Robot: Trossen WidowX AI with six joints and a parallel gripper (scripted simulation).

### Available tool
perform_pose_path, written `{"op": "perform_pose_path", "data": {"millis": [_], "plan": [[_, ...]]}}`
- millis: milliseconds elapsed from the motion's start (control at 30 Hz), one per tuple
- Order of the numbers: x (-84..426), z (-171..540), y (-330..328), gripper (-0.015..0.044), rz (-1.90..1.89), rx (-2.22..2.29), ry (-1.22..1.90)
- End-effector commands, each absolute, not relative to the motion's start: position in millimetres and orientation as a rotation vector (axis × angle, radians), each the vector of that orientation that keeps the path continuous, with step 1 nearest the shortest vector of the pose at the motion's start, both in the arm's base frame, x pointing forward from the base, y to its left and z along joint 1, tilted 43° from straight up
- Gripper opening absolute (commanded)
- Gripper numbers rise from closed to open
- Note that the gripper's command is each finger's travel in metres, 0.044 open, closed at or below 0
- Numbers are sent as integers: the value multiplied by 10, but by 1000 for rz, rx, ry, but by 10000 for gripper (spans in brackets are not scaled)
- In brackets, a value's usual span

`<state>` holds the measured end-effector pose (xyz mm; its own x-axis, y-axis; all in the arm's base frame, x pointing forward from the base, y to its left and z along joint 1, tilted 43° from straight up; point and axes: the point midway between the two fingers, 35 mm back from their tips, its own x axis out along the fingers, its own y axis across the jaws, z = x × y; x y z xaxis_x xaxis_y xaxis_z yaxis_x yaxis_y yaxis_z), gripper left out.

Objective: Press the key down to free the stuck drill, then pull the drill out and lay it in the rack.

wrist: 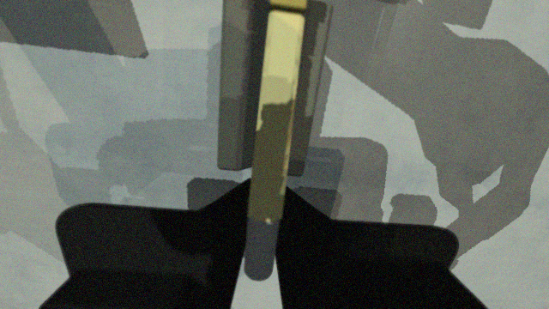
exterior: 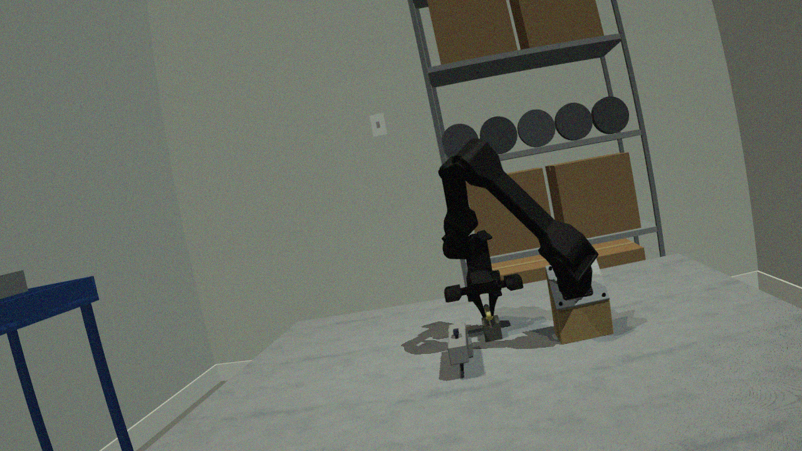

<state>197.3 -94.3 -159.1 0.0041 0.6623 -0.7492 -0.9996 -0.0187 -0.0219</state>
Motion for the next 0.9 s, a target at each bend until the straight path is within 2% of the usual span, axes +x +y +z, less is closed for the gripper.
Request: {"op": "perform_pose_path", "data": {"millis": [0,867], "plan": [[1961,-1634,-896,0,1478,-670,639],[1936,-1734,-791,0,1479,-670,639]]}}
